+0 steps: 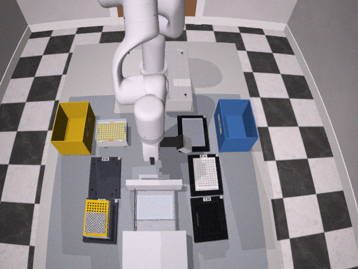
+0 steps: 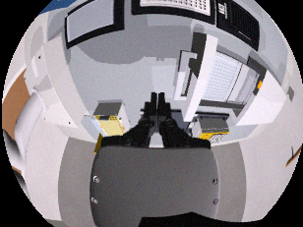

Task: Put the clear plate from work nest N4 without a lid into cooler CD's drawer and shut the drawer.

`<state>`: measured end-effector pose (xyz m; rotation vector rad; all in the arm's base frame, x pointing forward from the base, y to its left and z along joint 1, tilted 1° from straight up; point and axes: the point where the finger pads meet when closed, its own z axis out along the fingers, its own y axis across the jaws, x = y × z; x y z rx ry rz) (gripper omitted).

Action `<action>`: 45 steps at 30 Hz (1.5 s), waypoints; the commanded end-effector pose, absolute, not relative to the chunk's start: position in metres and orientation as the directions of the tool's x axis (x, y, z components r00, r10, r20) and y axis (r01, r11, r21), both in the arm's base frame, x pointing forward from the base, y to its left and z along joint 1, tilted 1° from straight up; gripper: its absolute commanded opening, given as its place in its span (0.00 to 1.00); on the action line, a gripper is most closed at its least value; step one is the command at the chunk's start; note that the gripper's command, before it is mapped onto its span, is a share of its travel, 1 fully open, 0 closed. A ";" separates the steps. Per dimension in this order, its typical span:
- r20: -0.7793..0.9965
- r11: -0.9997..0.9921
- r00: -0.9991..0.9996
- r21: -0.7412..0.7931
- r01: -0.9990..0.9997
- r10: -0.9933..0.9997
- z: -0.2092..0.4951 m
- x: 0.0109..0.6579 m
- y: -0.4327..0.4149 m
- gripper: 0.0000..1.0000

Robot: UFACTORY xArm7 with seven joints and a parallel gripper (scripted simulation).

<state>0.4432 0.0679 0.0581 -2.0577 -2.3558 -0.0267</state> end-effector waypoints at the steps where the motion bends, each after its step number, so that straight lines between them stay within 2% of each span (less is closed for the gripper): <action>1: 0.021 0.134 -0.134 0.007 0.991 0.991 0.052 0.445 0.068 0.00; 45: 0.021 0.134 -0.134 0.007 0.991 0.991 -0.012 0.445 0.070 0.00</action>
